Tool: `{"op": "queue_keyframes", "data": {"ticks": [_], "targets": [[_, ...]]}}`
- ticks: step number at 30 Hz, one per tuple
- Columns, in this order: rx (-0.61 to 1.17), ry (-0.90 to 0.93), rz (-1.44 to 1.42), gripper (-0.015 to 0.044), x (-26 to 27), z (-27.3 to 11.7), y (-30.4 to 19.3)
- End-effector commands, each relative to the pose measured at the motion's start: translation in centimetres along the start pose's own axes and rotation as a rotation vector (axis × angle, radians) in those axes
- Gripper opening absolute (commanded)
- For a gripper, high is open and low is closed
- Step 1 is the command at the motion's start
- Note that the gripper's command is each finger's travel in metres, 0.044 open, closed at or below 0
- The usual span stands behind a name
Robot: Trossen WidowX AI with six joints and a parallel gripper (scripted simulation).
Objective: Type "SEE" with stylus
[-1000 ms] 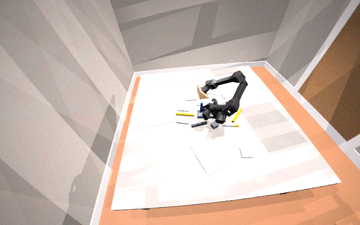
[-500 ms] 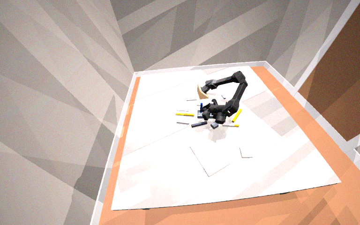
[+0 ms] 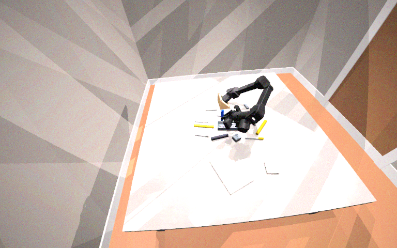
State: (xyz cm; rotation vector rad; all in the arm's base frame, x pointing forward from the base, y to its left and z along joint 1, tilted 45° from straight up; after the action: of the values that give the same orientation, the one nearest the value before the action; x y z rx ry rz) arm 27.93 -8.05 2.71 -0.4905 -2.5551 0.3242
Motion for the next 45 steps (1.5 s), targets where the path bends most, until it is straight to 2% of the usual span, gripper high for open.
{"op": "queue_keyframes", "data": {"ticks": [1, 14, 33, 45], "targets": [[0.0, -0.002, -0.001, 0.0084, 0.0, 0.0, 0.0], [0.003, -0.174, -0.107, 0.0, 2.6, -2.4, 0.3], [0.02, -0.436, -0.269, 0.0, 6.6, -4.5, 0.7], [0.02, -0.445, -0.275, 0.0, 6.8, -4.0, 1.6]]}}
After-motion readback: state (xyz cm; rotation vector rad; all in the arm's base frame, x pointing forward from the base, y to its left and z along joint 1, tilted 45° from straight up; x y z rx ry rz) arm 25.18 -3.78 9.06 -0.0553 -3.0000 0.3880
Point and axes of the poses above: the point midway between the two fingers, 35 mm back from their tips, its own z axis out along the fingers, its own x axis across the jaws, y = z × x, the point moved 1 cm from there along -z, back along the fingers, and after that the axes turned 2 degrees about -z, right-handed, at the moved point
